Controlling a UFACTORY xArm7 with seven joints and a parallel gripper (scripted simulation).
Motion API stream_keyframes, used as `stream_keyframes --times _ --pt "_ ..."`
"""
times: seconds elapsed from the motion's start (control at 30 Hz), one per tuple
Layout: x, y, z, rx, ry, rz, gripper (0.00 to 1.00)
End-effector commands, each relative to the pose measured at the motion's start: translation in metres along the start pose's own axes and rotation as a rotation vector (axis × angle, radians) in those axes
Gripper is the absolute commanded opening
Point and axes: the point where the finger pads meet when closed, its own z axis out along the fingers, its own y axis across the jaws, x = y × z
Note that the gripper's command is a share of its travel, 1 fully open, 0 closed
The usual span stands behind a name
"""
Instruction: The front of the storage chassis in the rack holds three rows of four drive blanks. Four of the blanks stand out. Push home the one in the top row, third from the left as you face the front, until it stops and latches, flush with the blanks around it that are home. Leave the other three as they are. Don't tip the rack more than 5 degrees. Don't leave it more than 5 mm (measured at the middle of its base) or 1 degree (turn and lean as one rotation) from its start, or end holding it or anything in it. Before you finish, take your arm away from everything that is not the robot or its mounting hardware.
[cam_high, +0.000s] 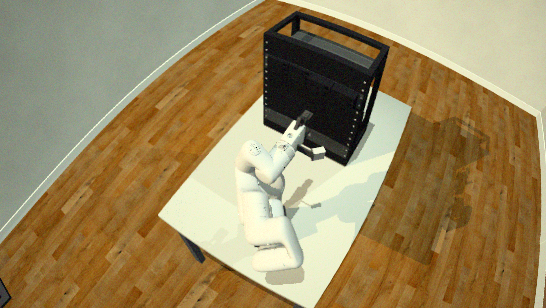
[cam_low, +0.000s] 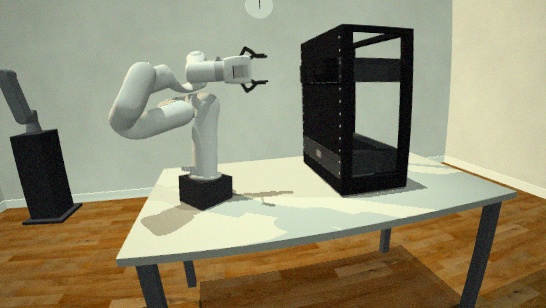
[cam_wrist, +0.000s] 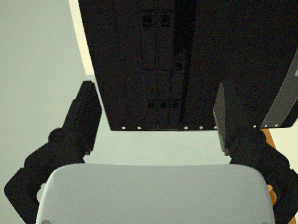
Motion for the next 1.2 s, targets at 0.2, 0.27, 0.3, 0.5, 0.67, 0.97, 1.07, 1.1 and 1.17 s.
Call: stream_keyframes --times 0.2,0.27,0.3,0.5,0.67,0.97,1.07,1.1,1.17 --pt "-0.0003 -0.0009 -0.0002 0.001 -0.001 0.002 1.00" --pt "-0.0003 -0.0009 -0.0002 0.001 -0.001 0.004 1.00" --pt "-0.0003 -0.0009 -0.0002 0.001 -0.001 0.006 1.00" --pt "-0.0002 -0.0009 -0.0003 0.001 -0.001 0.024 1.00" --pt "-0.0002 -0.0009 -0.0003 0.001 -0.001 0.053 1.00" --pt "-0.0002 -0.0009 -0.0004 0.001 -0.001 0.120 1.00" --pt "-0.0002 -0.0009 -0.0005 0.001 -0.001 0.159 1.00" --pt "-0.0002 -0.0009 -0.0005 0.001 -0.001 0.173 1.00" --pt "-0.0002 -0.0009 -0.0006 0.001 -0.001 0.204 1.00"
